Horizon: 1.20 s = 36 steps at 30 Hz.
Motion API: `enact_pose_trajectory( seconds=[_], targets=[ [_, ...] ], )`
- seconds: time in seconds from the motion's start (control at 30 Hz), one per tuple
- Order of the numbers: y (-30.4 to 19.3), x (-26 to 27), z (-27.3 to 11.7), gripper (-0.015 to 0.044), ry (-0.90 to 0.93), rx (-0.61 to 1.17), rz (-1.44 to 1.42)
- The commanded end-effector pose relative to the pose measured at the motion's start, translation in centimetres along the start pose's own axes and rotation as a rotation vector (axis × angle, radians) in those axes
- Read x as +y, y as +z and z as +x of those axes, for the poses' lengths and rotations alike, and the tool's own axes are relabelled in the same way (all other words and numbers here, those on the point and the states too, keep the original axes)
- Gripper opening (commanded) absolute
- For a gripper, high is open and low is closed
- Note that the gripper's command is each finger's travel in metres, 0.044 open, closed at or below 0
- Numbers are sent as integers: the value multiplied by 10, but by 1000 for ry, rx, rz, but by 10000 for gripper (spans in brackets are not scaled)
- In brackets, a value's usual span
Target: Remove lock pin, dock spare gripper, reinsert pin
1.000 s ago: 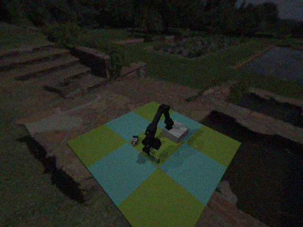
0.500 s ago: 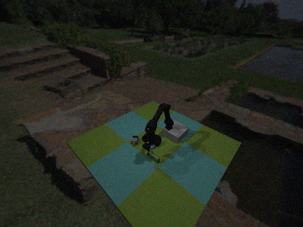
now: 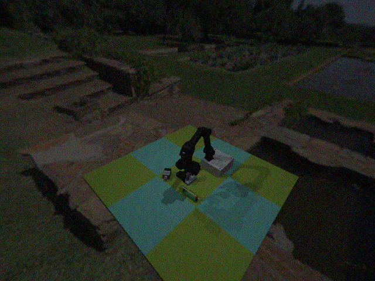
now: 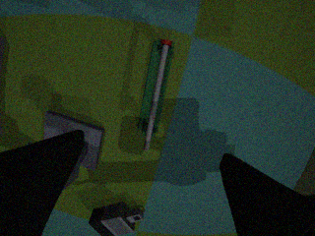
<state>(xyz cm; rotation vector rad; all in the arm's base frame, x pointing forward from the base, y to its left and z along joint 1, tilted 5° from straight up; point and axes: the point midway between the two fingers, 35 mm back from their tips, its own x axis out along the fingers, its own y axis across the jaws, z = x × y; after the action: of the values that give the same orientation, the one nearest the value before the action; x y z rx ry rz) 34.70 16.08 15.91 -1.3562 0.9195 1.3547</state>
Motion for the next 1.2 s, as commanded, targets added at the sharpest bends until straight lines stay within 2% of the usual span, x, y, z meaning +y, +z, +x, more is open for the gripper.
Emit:
enact_pose_trajectory(
  seconds=[0.0,0.3,0.6,0.87,1.17],
  targets=[
    [-2,0,0,440,-1,-4,9],
    [-129,-3,10,440,-96,-178,460],
    [-257,42,8,440,-282,-349,899],
    [-263,43,12,440,-300,-361,930],
    [-269,43,76,440,-300,-361,930]
  ],
)
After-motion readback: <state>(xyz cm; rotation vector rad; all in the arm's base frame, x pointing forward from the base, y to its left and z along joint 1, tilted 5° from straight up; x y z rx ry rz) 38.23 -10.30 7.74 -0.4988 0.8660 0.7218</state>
